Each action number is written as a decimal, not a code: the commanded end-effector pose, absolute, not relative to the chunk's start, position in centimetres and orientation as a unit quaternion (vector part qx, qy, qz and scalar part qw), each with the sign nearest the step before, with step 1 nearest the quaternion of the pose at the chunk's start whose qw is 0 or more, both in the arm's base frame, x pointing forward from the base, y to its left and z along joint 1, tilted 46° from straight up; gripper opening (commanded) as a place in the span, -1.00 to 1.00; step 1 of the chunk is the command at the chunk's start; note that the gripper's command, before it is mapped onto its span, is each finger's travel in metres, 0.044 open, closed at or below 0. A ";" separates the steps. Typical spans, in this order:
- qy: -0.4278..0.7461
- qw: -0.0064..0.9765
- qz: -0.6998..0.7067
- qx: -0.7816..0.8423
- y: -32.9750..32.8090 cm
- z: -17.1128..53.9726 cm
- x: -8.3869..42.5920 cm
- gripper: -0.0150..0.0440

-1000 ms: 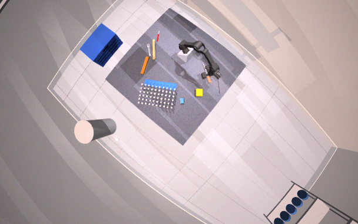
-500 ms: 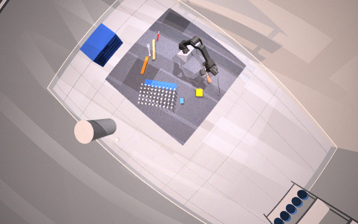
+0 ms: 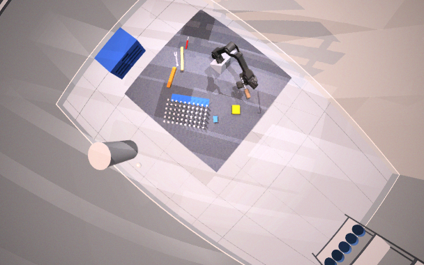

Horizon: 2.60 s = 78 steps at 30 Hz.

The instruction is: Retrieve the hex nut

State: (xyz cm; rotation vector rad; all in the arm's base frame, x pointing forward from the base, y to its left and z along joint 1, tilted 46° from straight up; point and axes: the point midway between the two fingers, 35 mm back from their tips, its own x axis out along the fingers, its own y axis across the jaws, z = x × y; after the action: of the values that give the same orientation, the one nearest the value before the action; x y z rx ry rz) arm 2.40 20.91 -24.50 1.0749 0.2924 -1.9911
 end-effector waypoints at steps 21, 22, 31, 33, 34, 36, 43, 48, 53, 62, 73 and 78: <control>0.119 0.414 -0.794 0.429 19.5 -26.3 2.2 0.46; 0.119 0.414 -0.794 0.429 19.3 -26.4 2.2 0.46; 0.119 0.414 -0.794 0.429 18.3 -27.5 2.0 0.46; 0.119 0.414 -0.794 0.429 18.1 -27.7 2.0 0.46; 0.119 0.414 -0.794 0.429 18.0 -27.8 2.0 0.46; 0.119 0.414 -0.794 0.429 17.8 -28.0 2.0 0.46; 0.120 0.415 -0.793 0.429 16.9 -28.8 1.8 0.46; 0.120 0.415 -0.793 0.428 16.3 -29.3 1.7 0.46; 0.120 0.416 -0.793 0.428 16.1 -29.4 1.6 0.28; 0.120 0.416 -0.793 0.428 16.1 -29.4 1.6 -0.49; 0.114 0.412 -0.793 0.434 17.1 -28.7 1.9 -0.49; 0.117 0.413 -0.794 0.430 19.3 -26.3 2.1 -0.49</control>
State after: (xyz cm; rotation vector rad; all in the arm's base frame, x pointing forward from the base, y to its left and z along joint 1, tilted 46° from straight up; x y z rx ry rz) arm 1.73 16.81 -27.84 1.0570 0.2670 -1.9949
